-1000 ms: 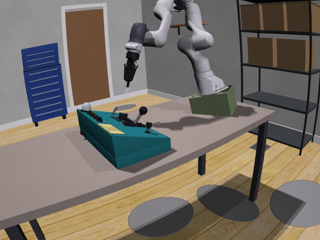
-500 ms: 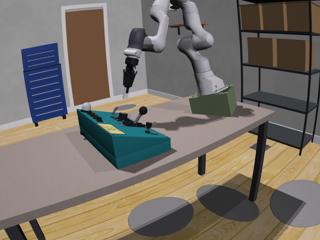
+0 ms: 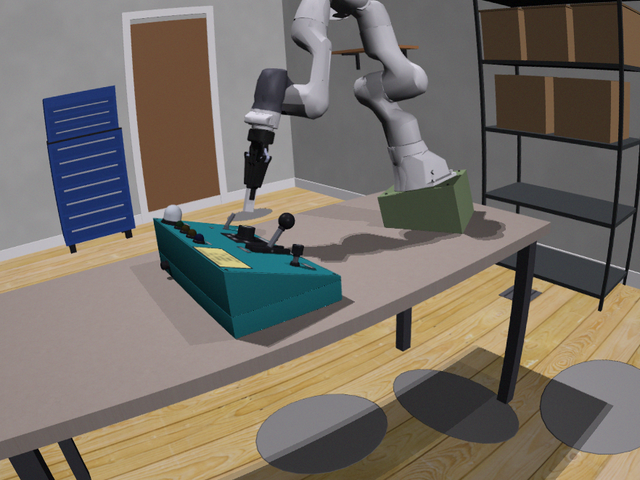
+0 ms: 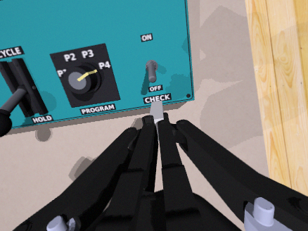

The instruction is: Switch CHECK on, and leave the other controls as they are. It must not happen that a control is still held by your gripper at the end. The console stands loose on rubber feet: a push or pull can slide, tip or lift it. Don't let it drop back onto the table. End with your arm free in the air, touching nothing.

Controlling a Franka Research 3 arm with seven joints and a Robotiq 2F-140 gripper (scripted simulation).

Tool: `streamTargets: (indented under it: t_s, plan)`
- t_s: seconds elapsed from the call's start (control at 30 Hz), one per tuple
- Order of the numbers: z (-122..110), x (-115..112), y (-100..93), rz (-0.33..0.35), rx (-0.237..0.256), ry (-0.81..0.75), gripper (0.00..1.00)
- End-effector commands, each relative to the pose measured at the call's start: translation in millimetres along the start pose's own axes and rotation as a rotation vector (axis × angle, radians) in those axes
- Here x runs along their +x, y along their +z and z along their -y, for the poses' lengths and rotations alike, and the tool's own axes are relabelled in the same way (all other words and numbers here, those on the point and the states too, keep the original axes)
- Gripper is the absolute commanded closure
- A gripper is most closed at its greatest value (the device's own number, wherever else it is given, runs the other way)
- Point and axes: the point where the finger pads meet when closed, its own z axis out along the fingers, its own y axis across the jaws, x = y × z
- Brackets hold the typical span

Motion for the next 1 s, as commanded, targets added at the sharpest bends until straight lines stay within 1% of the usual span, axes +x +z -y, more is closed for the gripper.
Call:
streamTargets:
  t_s: [0.0,0.23,0.53,0.97]
  plan:
    - [1.0,8.1,5.5,-0.024,0.007,-0.002,1.00]
    - [1.1,8.4,17.3,-0.024,0.007,-0.002,1.00]
    - [1.1,8.5,21.8,-0.024,0.007,-0.002,1.00]
    - [1.1,8.5,22.1,-0.024,0.007,-0.002,1.00]
